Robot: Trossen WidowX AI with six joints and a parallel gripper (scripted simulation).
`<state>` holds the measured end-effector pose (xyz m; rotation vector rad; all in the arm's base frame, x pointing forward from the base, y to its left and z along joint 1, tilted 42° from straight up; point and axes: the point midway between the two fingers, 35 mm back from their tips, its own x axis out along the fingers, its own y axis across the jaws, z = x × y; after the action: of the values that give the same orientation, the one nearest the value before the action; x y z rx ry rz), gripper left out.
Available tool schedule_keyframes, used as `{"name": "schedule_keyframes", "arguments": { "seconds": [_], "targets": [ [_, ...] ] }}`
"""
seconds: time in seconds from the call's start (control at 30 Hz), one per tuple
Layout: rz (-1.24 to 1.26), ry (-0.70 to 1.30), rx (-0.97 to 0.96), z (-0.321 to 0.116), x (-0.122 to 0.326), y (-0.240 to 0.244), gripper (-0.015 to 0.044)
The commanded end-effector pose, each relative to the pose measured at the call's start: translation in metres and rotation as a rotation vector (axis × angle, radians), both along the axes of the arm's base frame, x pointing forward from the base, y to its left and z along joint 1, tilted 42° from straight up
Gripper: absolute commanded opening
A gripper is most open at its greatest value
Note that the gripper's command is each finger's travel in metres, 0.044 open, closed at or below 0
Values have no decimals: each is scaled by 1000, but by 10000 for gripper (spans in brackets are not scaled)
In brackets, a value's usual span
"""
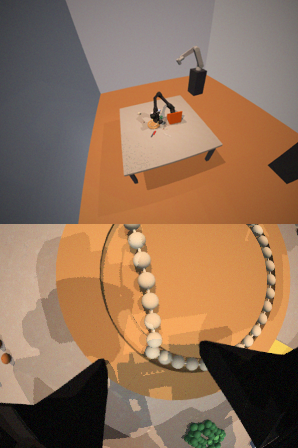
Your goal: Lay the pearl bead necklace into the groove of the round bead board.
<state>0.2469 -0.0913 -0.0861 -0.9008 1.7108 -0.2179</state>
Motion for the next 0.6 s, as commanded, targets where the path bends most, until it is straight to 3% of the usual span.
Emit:
{"name": "schedule_keyframes", "arguments": {
  "seconds": [0.0, 0.57],
  "targets": [
    [0, 0, 0, 0, 0, 0, 440],
    [2, 0, -1, 4, 0, 3, 440]
  ]
}}
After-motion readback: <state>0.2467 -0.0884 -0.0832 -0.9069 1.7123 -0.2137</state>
